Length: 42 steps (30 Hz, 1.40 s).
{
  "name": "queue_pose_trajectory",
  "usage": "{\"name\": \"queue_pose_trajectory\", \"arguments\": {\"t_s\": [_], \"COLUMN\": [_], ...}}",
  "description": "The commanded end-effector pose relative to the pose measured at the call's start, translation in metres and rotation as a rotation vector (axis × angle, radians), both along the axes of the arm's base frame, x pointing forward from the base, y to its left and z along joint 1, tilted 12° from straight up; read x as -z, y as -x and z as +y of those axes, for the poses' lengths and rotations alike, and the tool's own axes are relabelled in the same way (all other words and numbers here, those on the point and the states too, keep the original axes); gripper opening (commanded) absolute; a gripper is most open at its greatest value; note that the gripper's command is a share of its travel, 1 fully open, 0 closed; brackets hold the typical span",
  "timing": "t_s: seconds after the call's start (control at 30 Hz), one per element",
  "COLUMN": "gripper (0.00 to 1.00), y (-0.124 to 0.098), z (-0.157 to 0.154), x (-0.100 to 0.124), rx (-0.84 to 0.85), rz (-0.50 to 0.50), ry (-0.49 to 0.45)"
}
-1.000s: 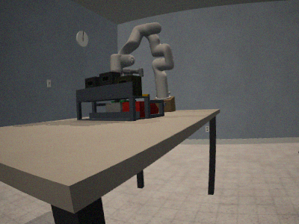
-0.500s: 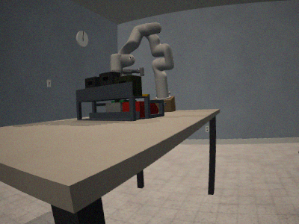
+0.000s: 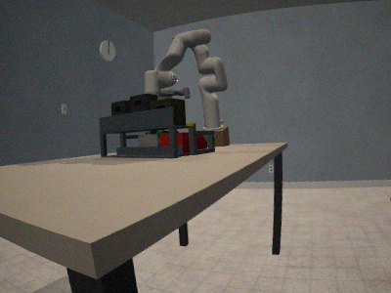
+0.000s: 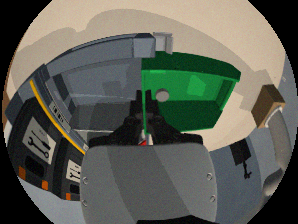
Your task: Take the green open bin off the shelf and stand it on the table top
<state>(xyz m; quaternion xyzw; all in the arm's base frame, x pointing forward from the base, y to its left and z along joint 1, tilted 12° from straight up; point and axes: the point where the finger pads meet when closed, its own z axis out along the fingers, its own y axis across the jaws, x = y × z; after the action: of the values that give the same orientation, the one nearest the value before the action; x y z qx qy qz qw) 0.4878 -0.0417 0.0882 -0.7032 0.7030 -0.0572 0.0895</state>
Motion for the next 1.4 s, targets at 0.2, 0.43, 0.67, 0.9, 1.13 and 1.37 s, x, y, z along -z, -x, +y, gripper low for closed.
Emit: {"name": "queue_pose_trajectory", "arguments": {"t_s": [0.2,0.43,0.67,0.9,1.13,1.37], "gripper": [0.0,0.0,0.0,0.0,0.0,0.0], "y": [0.006,0.009,0.021,0.021,0.019,0.019], "z": [0.0,0.0,0.0,0.0,0.0,0.0], "x": [0.0,0.001,0.003,0.003,0.011,0.011], "rx": [0.0,0.0,0.0,0.0,0.0,0.0], "rz": [-0.004,-0.004,-0.004,-0.004,-0.003,-0.003], "ry": [0.0,0.0,0.0,0.0,0.0,0.0]}}
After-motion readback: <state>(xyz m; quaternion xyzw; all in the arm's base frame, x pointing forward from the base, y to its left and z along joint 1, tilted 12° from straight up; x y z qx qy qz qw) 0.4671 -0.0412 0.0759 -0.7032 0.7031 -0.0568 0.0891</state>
